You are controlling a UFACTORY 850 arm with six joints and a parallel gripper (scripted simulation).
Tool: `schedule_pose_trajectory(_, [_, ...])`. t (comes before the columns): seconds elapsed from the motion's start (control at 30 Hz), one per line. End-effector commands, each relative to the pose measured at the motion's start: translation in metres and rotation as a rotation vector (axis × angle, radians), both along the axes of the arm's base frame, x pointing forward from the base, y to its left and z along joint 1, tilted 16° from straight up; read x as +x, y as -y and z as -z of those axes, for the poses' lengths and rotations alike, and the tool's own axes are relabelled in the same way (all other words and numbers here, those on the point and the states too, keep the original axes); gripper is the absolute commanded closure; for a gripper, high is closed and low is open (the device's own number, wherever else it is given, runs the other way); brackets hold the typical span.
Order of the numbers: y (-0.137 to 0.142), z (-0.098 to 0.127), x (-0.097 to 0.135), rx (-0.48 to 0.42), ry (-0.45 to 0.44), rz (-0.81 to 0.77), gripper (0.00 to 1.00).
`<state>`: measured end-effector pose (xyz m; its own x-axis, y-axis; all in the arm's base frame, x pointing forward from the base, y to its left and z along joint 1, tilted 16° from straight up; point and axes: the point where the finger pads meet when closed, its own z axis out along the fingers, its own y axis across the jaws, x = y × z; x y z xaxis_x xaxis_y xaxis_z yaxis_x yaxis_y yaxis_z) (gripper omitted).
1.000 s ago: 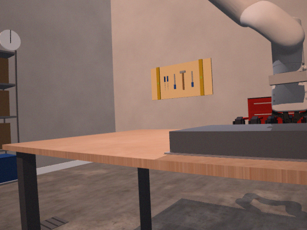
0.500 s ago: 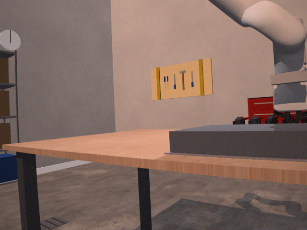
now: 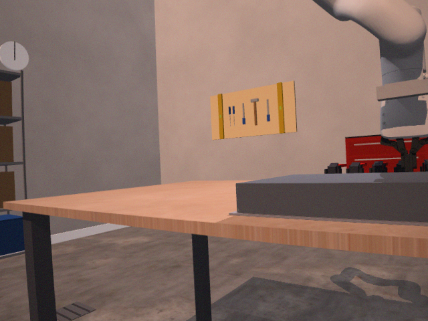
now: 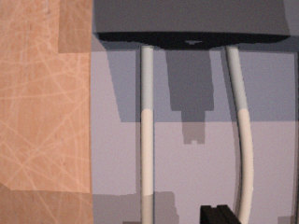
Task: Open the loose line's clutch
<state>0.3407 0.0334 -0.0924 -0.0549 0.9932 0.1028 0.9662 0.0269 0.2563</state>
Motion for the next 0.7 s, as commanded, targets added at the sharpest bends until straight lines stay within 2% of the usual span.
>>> schedule_pose_trajectory(0.0, [0.003, -0.028, -0.007, 0.0, 0.0, 0.0, 1.0])
schedule_pose_trajectory(0.2, [0.005, -0.045, -0.011, 0.0, 0.0, 0.0, 1.0])
schedule_pose_trajectory(0.47, [0.006, -0.048, -0.011, 0.001, 0.0, 0.0, 1.0])
schedule_pose_trajectory(0.53, [0.015, -0.056, 0.002, 0.008, -0.001, 0.001, 1.0])
schedule_pose_trajectory(0.6, [0.04, -0.073, 0.026, 0.011, -0.001, 0.001, 1.0])
schedule_pose_trajectory(0.67, [0.04, -0.073, 0.026, 0.011, -0.001, 0.001, 1.0])
